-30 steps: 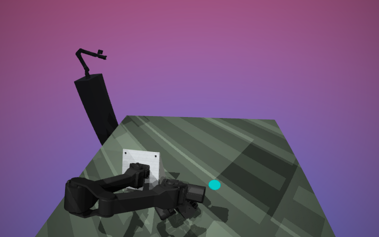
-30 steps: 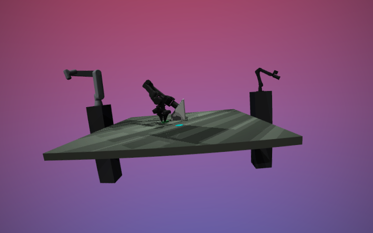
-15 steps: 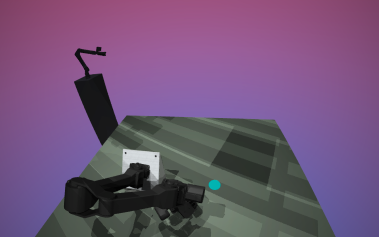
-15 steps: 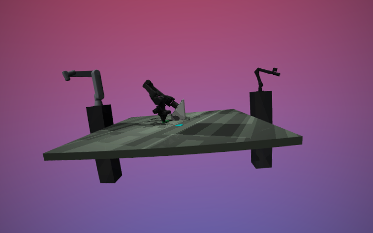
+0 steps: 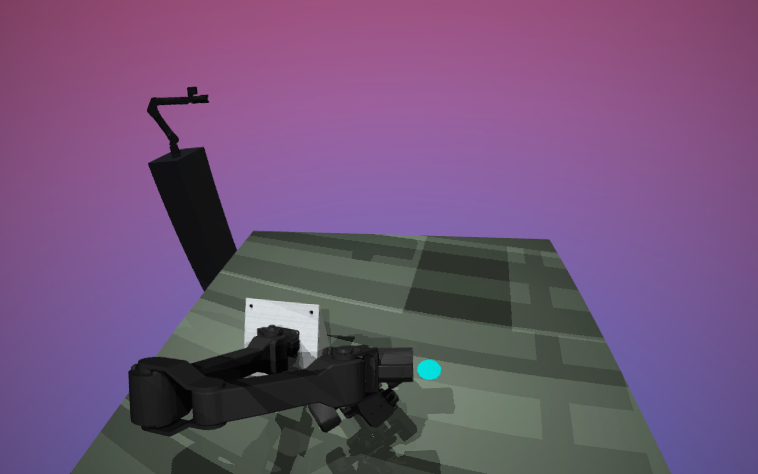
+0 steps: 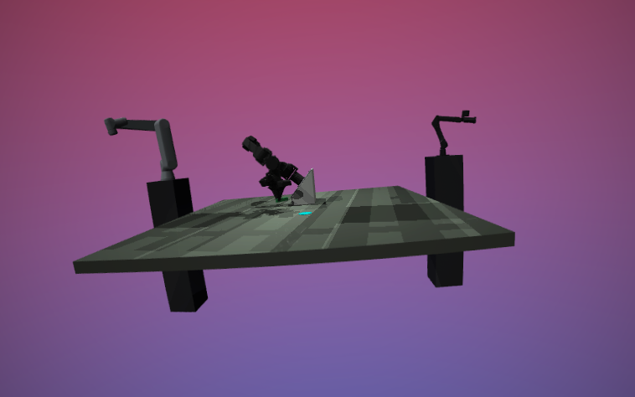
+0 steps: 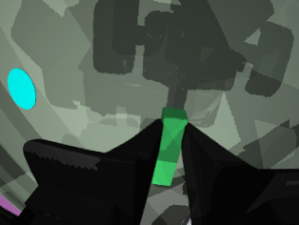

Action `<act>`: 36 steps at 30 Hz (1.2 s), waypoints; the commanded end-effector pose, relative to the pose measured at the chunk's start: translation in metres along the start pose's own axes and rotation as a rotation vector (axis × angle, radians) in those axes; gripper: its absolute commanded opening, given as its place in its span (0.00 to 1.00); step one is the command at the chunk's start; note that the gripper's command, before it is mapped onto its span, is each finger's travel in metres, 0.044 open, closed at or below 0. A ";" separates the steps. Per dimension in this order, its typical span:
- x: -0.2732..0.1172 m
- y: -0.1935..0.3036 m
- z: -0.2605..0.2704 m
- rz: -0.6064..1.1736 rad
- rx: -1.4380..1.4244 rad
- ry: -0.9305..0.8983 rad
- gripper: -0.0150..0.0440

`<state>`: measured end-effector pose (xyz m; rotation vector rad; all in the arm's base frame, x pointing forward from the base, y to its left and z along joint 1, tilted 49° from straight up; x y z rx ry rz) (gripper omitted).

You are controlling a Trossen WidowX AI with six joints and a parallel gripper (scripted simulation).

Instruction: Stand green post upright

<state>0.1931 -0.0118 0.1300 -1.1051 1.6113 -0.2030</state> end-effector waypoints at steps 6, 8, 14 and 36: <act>-0.028 -0.001 0.002 0.004 0.006 -0.007 0.29; -0.035 0.000 0.001 0.003 0.006 -0.006 0.29; -0.053 0.000 -0.001 -0.003 0.006 -0.001 0.29; -0.086 -0.002 0.026 -0.015 -0.316 0.009 0.29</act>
Point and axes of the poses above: the point midway between the two fingers, 35 mm back from their tips, its own x axis out along the fingers, its own z axis across the jaws, y = z × x, the point moved 10 cm from there along -x, back along the fingers, and after that the axes turned 12 degrees about x, right-handed, at the moved point
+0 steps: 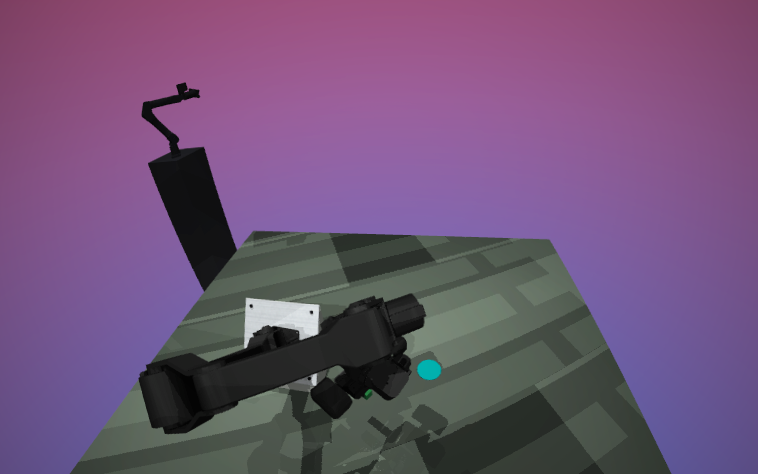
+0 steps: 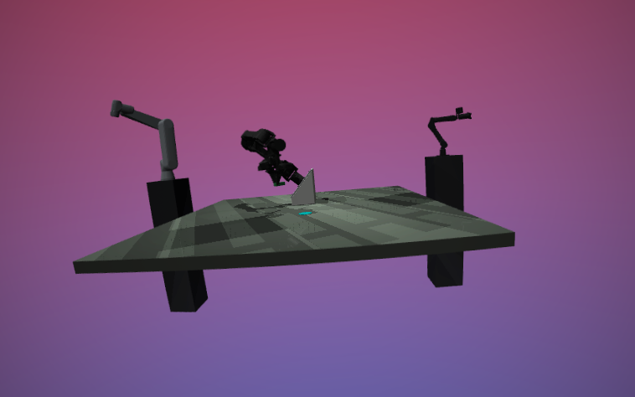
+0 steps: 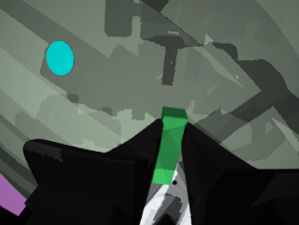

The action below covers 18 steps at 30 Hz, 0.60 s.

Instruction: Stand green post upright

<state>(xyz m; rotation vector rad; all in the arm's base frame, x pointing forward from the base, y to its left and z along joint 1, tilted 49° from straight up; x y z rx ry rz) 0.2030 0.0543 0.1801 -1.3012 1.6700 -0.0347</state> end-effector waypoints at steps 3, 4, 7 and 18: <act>-0.007 -0.005 0.017 0.002 -0.165 -0.009 0.29; -0.007 -0.006 0.020 0.002 -0.194 -0.009 0.29; -0.009 -0.008 0.028 0.002 -0.278 -0.010 0.29; -0.016 -0.011 0.061 0.000 -0.588 -0.012 0.29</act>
Point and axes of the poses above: the point midway between the two fingers, 35 mm back from their tips, its own x axis out along the fingers, its own z axis across the jaws, y = z × x, the point moved 10 cm from there along -x, back along the fingers, and after that the axes turned 12 degrees about x, right-handed, at the moved point
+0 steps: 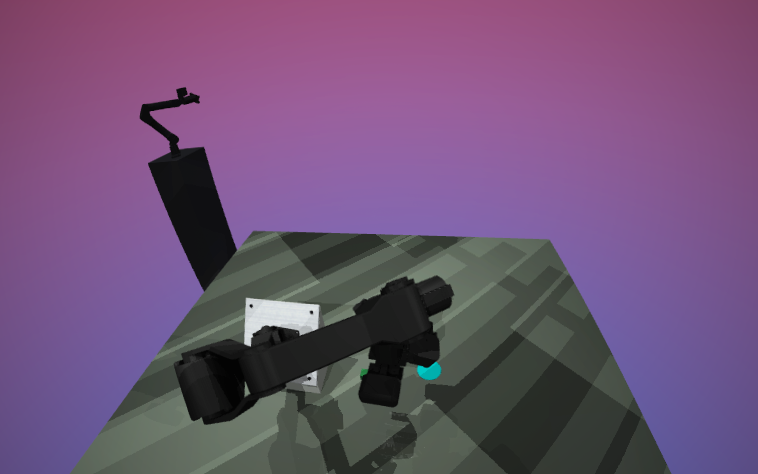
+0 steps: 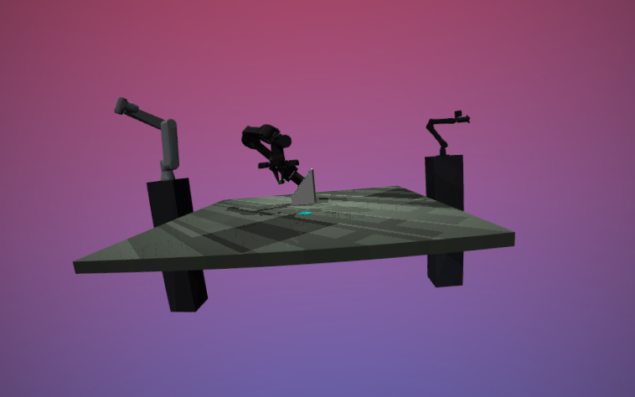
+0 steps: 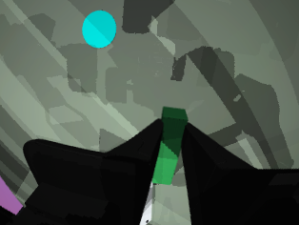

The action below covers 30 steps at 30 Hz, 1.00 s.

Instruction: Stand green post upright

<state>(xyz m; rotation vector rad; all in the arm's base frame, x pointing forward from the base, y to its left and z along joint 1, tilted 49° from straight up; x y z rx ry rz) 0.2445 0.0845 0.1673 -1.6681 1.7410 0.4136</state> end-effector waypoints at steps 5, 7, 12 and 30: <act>-0.006 -0.014 0.021 -0.004 -0.223 -0.010 0.29; -0.006 -0.017 0.027 -0.005 -0.279 -0.010 0.29; -0.008 -0.024 0.040 -0.006 -0.420 -0.011 0.29; -0.008 -0.043 0.094 -0.010 -0.927 -0.009 0.29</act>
Point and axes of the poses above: the point midway between the two fingers, 35 mm back from their tips, its own x axis out along the fingers, its own z axis across the jaws, y = z × x, the point moved 10 cm from there along -x, back along the fingers, and after that the axes turned 12 degrees about x, right-handed, at the moved point
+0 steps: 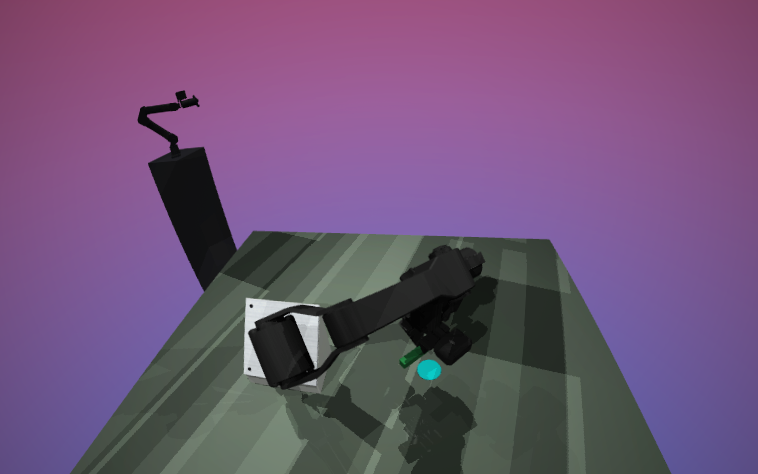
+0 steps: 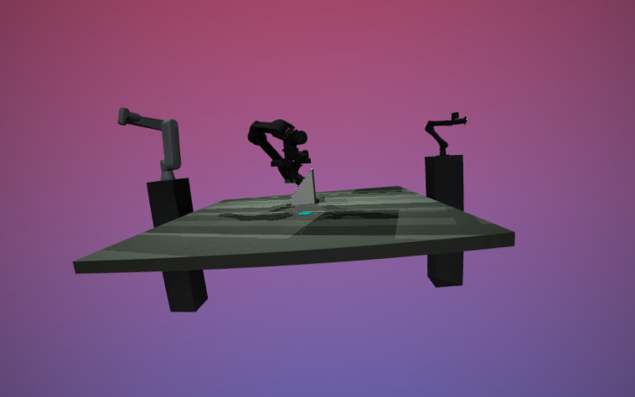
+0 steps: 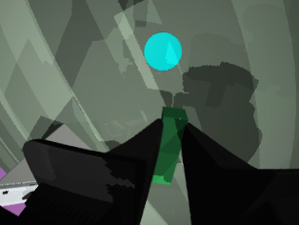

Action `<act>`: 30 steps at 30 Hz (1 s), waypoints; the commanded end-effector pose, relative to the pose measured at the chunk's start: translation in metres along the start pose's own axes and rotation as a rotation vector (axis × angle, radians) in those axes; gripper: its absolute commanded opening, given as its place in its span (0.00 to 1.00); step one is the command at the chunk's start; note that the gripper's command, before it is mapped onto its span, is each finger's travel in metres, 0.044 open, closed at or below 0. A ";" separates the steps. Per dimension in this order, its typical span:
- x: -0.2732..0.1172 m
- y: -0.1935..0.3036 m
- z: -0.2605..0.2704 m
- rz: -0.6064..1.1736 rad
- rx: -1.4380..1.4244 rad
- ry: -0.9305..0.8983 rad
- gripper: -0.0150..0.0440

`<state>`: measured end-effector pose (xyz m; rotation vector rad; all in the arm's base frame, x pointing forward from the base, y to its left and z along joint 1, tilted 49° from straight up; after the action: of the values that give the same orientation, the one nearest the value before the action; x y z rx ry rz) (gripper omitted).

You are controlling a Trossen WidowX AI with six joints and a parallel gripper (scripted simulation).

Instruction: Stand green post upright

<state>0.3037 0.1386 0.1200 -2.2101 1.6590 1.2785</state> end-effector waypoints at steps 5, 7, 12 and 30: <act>-0.001 -0.024 0.012 -0.010 -0.222 -0.003 0.29; 0.000 -0.030 0.015 -0.011 -0.279 -0.003 0.29; 0.001 -0.042 0.023 -0.011 -0.400 -0.002 0.29; 0.011 -0.038 0.017 -0.038 -0.402 -0.094 0.29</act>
<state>0.3276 0.1578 0.0873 -2.3494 1.4421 1.7850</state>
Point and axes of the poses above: the point midway between the two fingers, 35 mm back from their tips, its own x axis out along the fingers, its own z axis across the jaws, y = z × x, the point moved 10 cm from there along -x, back along the fingers, and after that the axes turned 12 degrees about x, right-handed, at the moved point
